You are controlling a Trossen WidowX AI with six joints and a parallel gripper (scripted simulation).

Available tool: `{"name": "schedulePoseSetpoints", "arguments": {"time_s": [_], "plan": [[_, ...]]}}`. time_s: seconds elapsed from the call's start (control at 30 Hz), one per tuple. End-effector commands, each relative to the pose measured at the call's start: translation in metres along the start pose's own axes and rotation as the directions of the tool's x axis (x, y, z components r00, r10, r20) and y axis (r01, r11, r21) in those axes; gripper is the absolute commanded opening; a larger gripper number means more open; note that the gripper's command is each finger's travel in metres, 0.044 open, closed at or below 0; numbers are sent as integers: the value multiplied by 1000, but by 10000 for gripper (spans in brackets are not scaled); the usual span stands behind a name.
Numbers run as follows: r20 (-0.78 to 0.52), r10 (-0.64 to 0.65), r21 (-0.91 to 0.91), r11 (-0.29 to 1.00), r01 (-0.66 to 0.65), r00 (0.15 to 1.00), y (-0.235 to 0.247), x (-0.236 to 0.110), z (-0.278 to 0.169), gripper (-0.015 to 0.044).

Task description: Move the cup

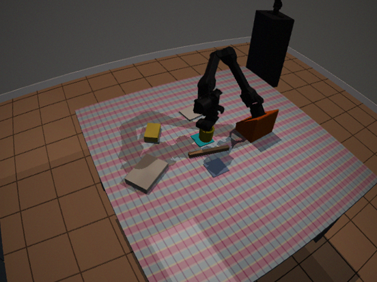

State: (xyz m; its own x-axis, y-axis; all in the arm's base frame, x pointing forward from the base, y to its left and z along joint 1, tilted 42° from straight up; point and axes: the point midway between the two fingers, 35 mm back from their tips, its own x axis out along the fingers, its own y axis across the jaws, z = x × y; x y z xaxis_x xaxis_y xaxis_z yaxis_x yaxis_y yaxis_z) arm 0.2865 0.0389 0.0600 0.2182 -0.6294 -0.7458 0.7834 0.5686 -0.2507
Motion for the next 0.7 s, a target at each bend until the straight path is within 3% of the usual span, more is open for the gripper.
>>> {"name": "schedulePoseSetpoints", "arguments": {"time_s": [0.0,0.67], "plan": [[2,-11,-9,1000,11,1000,-9,2,5,0],[4,-13,-9,1000,13,1000,-41,5,33,0]]}}
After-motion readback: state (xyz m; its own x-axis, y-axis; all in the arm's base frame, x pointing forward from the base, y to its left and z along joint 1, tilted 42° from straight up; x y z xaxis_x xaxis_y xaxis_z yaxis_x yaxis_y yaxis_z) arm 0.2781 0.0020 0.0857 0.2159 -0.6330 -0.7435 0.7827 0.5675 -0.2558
